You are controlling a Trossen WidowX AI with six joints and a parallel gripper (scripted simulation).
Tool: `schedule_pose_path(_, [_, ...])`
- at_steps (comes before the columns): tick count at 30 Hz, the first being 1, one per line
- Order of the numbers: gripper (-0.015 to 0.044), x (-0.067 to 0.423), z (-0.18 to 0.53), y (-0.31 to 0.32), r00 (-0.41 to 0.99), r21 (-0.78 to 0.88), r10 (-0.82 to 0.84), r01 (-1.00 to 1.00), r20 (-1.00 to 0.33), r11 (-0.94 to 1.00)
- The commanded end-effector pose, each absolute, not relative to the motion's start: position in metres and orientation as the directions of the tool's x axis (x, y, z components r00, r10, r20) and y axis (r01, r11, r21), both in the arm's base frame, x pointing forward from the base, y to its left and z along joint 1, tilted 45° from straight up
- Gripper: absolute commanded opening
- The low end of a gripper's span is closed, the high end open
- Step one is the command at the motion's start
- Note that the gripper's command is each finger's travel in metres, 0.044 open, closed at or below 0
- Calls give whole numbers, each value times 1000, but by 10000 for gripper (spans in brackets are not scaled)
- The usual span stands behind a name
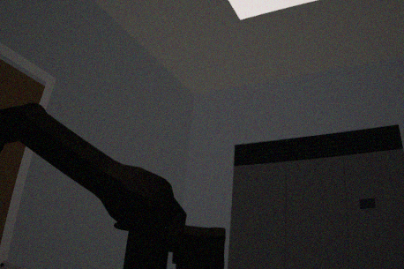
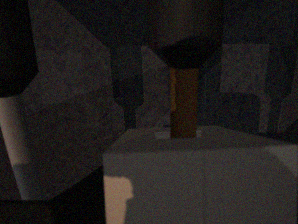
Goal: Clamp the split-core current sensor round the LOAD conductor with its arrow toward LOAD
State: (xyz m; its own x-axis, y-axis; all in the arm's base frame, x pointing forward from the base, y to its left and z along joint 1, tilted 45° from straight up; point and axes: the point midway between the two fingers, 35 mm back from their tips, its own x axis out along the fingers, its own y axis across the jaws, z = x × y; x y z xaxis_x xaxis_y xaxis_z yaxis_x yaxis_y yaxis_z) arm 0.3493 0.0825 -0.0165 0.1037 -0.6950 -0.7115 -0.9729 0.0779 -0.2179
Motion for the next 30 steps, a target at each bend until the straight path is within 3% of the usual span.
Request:
schedule_pose_path(1, [236, 349, -16, 83, 104, -219, -695, -973, -711, 77])
schedule_pose_path(9, [440, 349, -16, 86, 106, -219, -694, -973, -712, 76])
schedule_pose_path(19, [177, 349, -16, 83, 104, -217, -695, -973, -712, 77])
schedule_pose_path(30, [98, 349, -16, 83, 104, -217, -695, -973, -712, 77])
